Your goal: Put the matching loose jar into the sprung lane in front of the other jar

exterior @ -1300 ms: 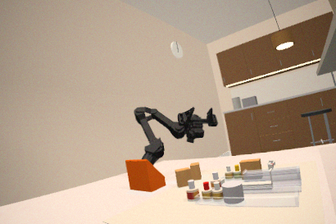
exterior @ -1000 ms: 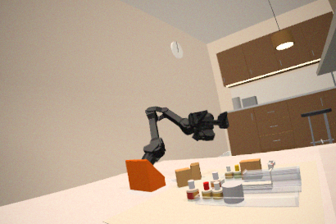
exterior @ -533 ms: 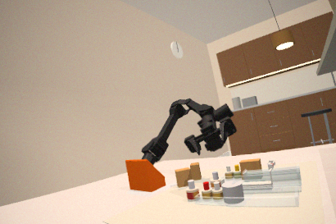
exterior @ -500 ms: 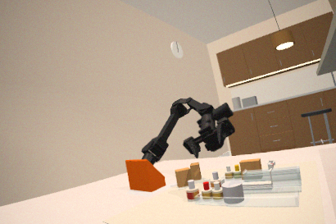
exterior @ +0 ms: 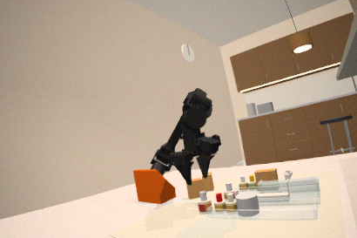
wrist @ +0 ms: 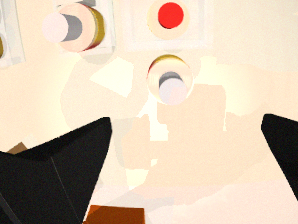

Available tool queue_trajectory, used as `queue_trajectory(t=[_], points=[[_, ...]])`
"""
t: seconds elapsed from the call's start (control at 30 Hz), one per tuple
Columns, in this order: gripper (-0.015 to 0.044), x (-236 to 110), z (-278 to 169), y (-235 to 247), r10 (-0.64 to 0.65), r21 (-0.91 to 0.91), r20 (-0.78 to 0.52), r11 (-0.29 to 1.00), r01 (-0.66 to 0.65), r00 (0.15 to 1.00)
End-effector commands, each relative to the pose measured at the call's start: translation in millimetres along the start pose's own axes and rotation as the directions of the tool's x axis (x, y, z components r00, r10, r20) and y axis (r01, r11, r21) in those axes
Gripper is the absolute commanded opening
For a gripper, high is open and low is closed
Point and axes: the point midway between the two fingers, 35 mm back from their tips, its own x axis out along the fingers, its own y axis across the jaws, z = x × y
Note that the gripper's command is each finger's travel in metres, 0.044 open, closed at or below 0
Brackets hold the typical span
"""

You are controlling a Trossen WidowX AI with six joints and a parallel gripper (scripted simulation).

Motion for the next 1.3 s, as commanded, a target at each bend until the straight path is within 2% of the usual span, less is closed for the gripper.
queue_trajectory(t=[0.0, 0.07, 0.2, 1.27], points=[[0.044, -1, 5, 4, 0.028, 0.035, 0.013, 0.999, -0.029, 1.0], [0.044, 2, 5, 4, 0.028, 0.035, 0.013, 0.999, -0.029, 1.0], [0.044, 33, 6, 5, 0.03, 0.034, 0.014, 0.999, -0.03, 0.999], [0.044, 79, 6, 8, 0.032, 0.034, 0.014, 0.999, -0.032, 0.999]])
